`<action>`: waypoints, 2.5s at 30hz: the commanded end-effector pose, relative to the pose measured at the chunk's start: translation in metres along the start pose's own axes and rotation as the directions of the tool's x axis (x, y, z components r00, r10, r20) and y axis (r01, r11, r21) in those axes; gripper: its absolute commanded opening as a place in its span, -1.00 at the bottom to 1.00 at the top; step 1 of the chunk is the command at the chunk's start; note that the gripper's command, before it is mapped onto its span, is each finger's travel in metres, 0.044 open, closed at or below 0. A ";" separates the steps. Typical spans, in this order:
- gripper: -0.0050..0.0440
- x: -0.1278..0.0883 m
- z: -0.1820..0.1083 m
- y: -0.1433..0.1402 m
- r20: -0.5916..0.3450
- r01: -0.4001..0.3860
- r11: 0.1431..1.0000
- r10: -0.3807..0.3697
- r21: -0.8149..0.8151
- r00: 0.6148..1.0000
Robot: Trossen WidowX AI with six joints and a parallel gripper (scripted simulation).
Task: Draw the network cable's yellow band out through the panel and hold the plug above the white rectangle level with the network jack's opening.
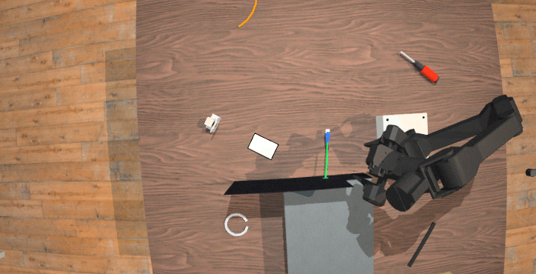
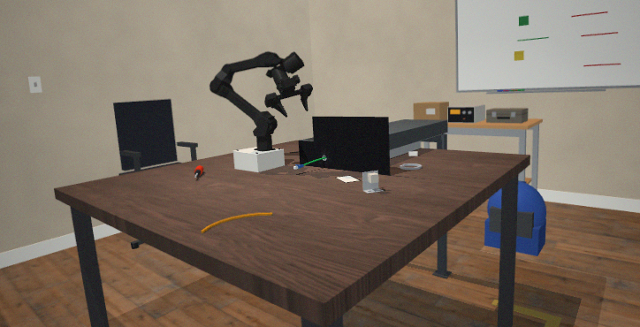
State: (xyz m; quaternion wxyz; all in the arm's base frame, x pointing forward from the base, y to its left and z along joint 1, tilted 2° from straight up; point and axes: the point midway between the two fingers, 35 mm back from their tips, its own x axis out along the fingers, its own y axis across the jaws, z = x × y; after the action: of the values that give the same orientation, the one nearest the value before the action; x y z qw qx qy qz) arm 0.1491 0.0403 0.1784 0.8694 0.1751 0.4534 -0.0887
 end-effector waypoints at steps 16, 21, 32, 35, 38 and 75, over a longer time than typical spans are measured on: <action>1.00 0.027 0.039 0.004 -0.127 0.115 0.971 -0.144 -0.208 0.981; 1.00 0.043 0.055 -0.002 -0.190 0.127 0.951 -0.185 -0.281 0.964; 1.00 0.082 0.084 -0.026 -0.323 0.086 0.914 -0.227 -0.397 0.919; 1.00 0.090 0.089 -0.033 -0.352 0.069 0.907 -0.229 -0.415 0.908; 1.00 0.103 0.096 -0.045 -0.389 0.038 0.899 -0.226 -0.436 0.893; 1.00 0.155 0.098 -0.096 -0.518 0.378 0.881 -0.191 0.284 0.834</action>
State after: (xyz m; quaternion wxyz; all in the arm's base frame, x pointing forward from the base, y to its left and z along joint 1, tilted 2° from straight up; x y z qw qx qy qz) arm 0.2813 -0.0854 0.0832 0.6769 0.2287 0.6698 -0.2022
